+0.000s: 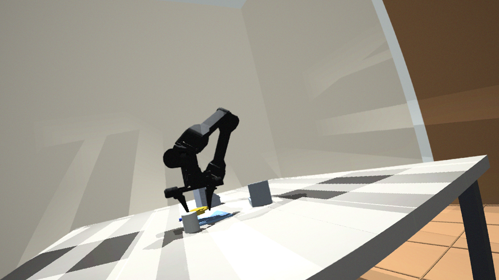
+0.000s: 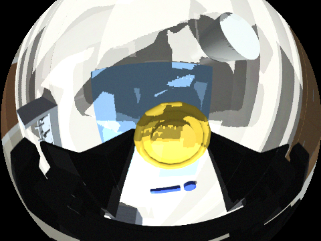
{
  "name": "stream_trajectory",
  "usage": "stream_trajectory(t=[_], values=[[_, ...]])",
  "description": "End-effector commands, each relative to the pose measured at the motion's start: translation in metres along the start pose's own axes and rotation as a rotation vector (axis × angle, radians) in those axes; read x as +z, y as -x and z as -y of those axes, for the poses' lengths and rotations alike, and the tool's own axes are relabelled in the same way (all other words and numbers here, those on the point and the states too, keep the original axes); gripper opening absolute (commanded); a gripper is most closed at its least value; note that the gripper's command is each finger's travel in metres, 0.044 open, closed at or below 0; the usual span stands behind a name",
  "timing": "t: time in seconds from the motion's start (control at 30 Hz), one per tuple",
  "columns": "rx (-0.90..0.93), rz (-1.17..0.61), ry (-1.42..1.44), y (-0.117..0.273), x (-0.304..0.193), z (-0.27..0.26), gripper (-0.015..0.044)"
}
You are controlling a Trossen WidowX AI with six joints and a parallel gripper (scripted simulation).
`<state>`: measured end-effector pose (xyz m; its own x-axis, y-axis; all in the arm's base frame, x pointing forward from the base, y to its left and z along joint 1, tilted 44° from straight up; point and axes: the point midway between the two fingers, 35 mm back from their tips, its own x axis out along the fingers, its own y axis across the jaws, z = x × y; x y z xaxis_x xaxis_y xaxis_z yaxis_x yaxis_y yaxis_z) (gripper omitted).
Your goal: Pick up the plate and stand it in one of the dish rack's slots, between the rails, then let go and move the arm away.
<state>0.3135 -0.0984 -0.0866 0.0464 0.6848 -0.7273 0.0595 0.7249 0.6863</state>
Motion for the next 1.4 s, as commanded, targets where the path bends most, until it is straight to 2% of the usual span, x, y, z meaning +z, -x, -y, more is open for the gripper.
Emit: stream_trajectory(t=[0.0, 0.67, 0.87, 1.37], values=[[-0.01, 0.009, 0.003, 0.023, 0.003, 0.003, 0.0], [-0.01, 0.007, 0.003, 0.113, 0.005, 0.004, 0.0], [-0.01, 0.007, -0.003, 0.123, 0.006, 0.002, 0.0], [-0.015, 0.017, -0.501, 0.138, -0.004, -0.078, 0.0]])
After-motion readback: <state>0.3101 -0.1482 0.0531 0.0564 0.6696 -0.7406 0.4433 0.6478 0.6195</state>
